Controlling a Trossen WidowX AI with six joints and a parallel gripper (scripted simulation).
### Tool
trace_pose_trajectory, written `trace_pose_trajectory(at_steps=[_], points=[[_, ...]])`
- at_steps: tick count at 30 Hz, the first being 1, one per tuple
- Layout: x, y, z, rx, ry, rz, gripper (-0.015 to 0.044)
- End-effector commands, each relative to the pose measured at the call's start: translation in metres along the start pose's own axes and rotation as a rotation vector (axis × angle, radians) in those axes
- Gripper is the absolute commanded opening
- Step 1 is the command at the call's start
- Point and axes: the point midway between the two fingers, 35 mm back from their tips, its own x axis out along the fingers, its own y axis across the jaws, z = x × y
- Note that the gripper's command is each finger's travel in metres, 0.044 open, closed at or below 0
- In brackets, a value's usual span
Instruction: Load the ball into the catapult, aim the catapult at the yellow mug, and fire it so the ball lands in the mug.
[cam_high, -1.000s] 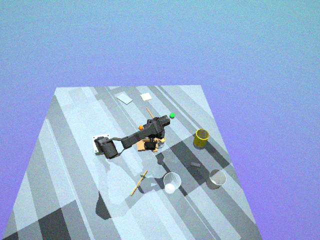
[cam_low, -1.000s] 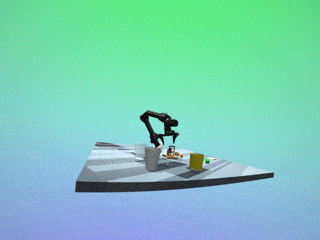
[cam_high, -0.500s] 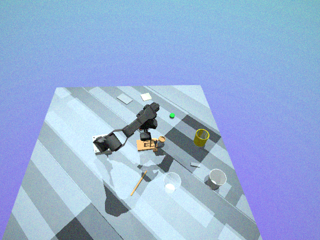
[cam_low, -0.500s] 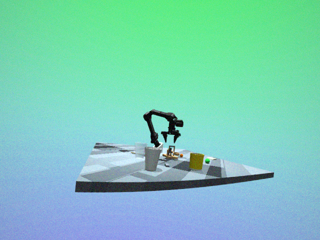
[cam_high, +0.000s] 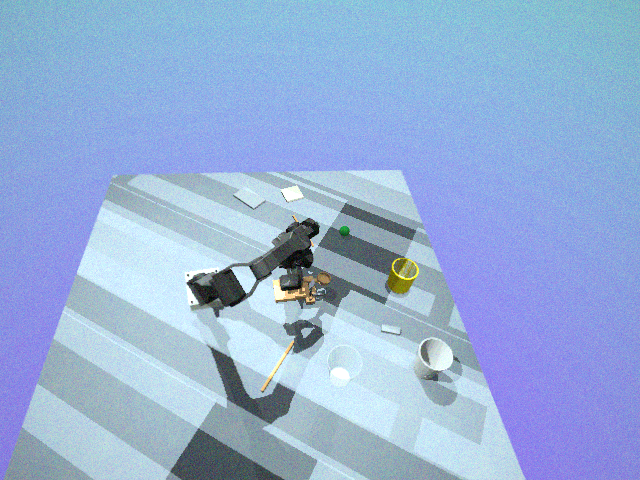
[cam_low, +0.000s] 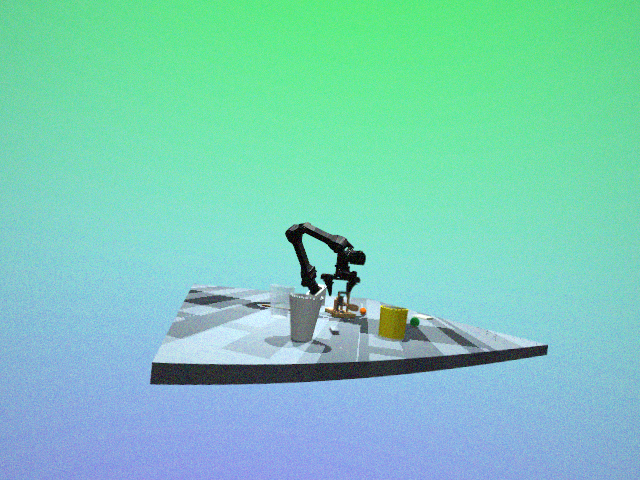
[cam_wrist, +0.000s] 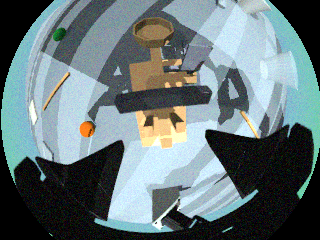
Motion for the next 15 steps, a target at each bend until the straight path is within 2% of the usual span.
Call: trace_pose_trajectory(at_steps=[1,15], points=[[0.008,0.0,0.0,-0.005,0.0,-0.005,0.044],[0.031,-0.001,0.0,-0.005,0.0,-0.006,0.044]])
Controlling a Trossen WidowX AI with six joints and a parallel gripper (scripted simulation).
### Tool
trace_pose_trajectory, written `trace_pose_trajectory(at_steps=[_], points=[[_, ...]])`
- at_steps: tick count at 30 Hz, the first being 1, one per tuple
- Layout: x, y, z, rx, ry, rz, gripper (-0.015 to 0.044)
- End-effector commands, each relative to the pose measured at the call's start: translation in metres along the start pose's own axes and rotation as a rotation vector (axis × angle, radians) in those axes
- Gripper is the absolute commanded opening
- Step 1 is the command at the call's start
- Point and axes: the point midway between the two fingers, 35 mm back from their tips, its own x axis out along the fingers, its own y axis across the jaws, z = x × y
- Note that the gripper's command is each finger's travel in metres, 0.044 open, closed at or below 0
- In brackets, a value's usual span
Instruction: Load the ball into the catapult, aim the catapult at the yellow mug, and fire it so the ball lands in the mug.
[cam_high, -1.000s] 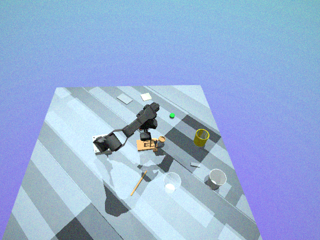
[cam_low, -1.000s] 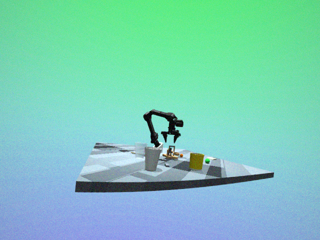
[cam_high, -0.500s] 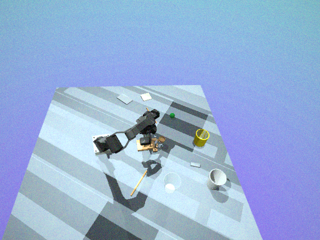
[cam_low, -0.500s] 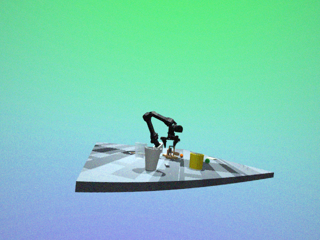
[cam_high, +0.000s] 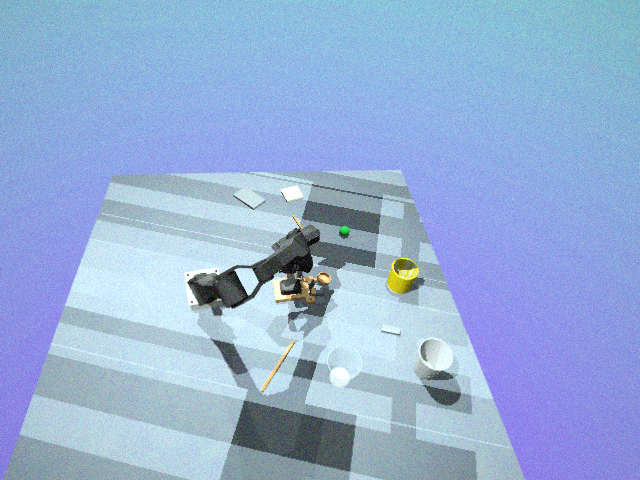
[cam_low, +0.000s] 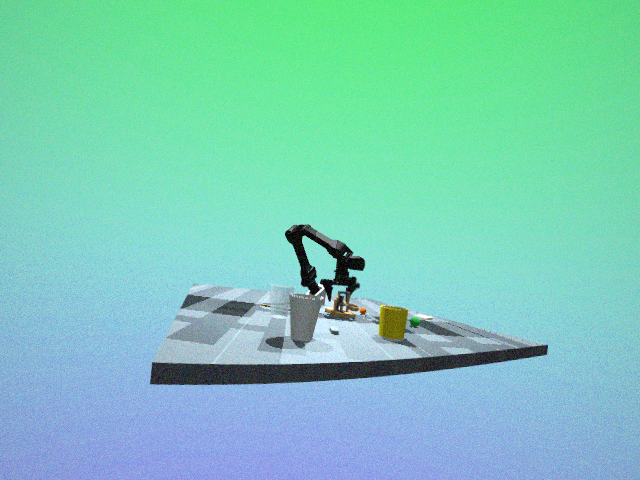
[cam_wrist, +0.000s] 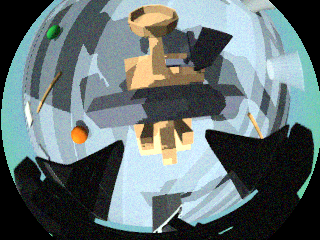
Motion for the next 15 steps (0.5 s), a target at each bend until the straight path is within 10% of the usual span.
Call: trace_pose_trajectory(at_steps=[1,15], points=[[0.008,-0.001,-0.001,-0.005,0.0,-0.006,0.044],[0.02,-0.001,-0.001,0.0,0.001,-0.003,0.0387]])
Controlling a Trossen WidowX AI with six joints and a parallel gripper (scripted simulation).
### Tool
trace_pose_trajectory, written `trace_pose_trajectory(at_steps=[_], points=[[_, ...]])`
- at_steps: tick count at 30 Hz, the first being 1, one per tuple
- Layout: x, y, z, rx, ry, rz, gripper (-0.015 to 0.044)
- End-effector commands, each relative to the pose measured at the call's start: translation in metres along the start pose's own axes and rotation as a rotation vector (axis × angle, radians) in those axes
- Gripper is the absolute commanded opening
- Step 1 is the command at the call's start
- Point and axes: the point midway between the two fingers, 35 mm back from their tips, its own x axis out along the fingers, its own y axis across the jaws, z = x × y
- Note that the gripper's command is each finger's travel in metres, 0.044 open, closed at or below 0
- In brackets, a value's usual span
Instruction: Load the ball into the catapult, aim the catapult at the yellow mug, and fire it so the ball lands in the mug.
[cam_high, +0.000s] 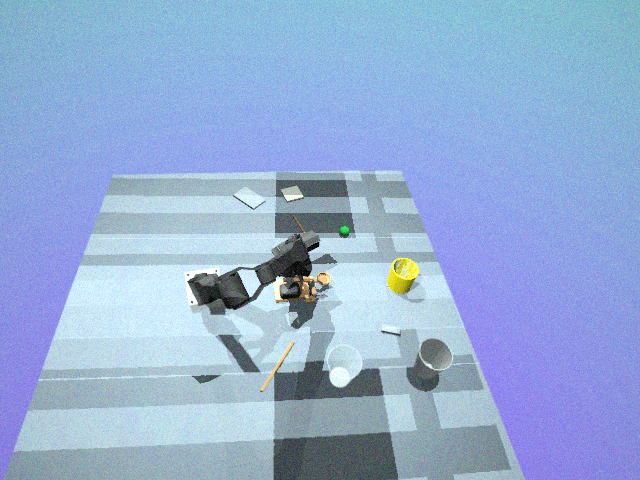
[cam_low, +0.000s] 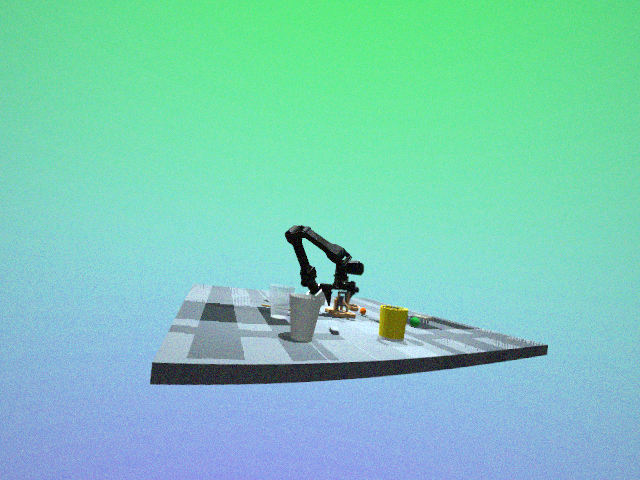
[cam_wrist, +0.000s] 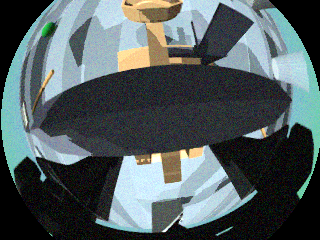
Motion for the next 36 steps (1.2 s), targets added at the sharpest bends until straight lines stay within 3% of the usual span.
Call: trace_pose_trajectory(at_steps=[1,10,15,19,25,36], points=[[-0.001,0.0,0.0,0.001,-0.001,0.0,0.0361],[-0.001,0.0,0.0,0.001,-0.001,0.0,0.0125],[-0.001,0.0,0.0,0.001,-0.001,0.0,0.0092],[-0.039,0.001,0.001,-0.002,0.0,0.002,0.0],[-0.051,0.001,0.001,-0.025,0.0,0.001,0.0],[-0.051,-0.001,0.026,-0.394,-0.002,0.001,0.0]])
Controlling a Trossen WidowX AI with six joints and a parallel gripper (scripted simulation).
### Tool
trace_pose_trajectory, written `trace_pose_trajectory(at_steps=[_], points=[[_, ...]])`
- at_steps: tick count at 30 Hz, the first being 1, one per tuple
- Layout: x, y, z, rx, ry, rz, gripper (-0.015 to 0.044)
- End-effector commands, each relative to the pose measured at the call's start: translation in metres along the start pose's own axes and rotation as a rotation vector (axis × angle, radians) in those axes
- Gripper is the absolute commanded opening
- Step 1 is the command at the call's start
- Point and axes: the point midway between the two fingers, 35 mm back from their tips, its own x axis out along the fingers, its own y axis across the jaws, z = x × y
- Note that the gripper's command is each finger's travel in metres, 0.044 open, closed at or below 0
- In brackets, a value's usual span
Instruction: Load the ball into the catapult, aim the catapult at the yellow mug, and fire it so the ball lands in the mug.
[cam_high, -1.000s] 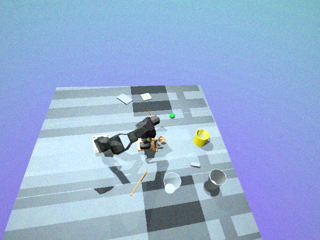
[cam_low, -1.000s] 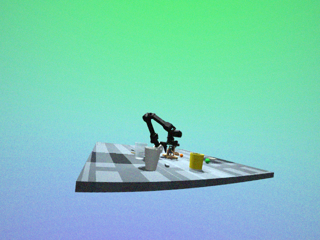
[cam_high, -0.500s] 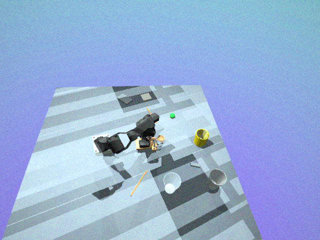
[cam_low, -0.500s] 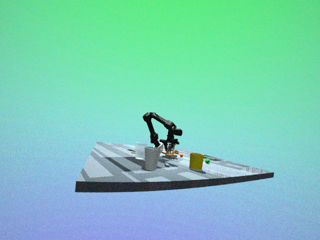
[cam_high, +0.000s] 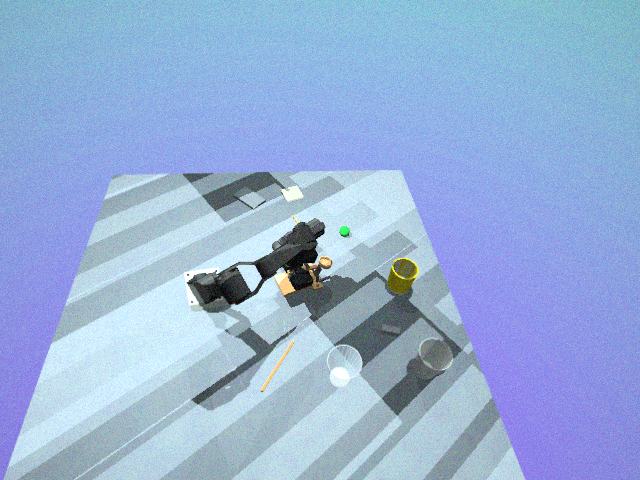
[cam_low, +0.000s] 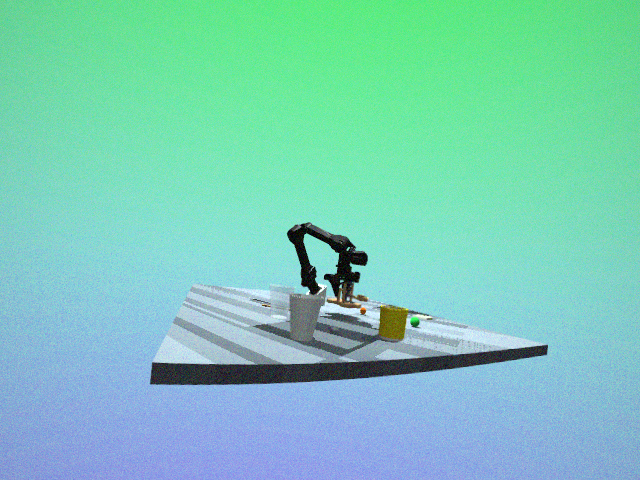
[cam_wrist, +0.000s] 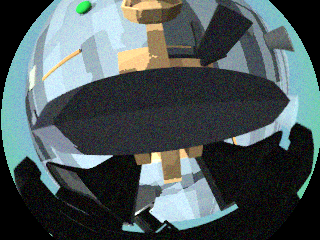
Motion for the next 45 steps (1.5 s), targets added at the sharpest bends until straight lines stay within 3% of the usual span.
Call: trace_pose_trajectory(at_steps=[1,19,45], points=[[-0.005,-0.004,0.012,-0.14,-0.017,-0.003,0.0],[-0.003,-0.041,0.051,-0.732,-0.015,-0.014,0.0],[0.024,-0.044,0.055,-0.739,-0.016,-0.014,0.0]])
